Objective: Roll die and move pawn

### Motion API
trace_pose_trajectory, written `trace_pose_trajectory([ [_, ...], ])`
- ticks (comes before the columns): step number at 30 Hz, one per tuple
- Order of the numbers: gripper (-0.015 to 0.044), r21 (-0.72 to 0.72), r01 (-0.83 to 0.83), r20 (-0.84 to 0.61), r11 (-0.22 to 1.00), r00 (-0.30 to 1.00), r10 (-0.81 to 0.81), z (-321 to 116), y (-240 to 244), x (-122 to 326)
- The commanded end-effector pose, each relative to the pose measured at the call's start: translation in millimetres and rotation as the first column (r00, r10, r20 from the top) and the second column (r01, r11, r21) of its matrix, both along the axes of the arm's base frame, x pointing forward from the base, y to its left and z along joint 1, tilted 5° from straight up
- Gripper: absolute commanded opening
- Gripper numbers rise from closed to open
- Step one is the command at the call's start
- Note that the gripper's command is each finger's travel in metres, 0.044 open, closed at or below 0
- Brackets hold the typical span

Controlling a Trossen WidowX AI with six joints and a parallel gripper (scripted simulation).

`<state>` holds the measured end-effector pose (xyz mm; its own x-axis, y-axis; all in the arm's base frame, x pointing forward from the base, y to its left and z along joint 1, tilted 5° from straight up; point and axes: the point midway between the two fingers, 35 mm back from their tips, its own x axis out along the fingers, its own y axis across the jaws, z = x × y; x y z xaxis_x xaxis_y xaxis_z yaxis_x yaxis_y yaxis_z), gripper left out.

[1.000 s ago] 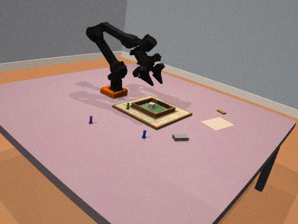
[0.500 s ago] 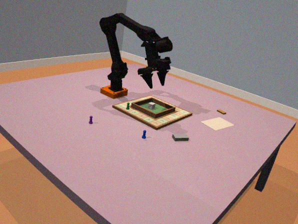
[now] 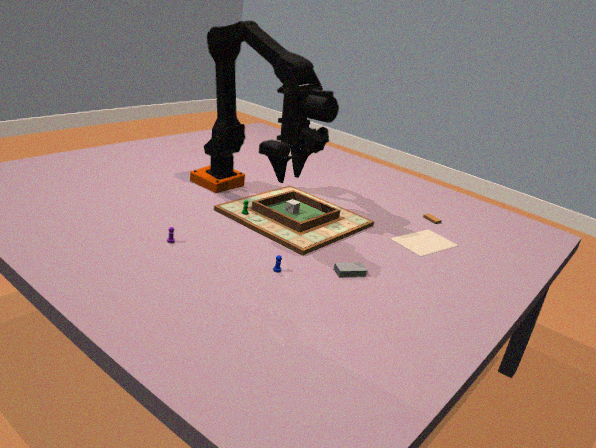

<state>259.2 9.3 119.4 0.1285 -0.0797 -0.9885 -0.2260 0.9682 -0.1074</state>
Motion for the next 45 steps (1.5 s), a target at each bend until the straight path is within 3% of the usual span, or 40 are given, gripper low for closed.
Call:
trace_pose_trajectory([
  [1,0.0230,-0.016,-0.077,-0.049,0.997,0.996,0.076,-12,-40,-19],
  [2,0.0204,-0.018,-0.103,-0.061,0.995,0.993,0.102,-14,-50,-25],
  [7,0.0200,-0.018,-0.191,-0.097,0.981,0.977,0.188,-23,-83,-48],
  [45,0.0200,-0.018,-0.191,-0.097,0.981,0.977,0.188,-76,-91,-44],
])
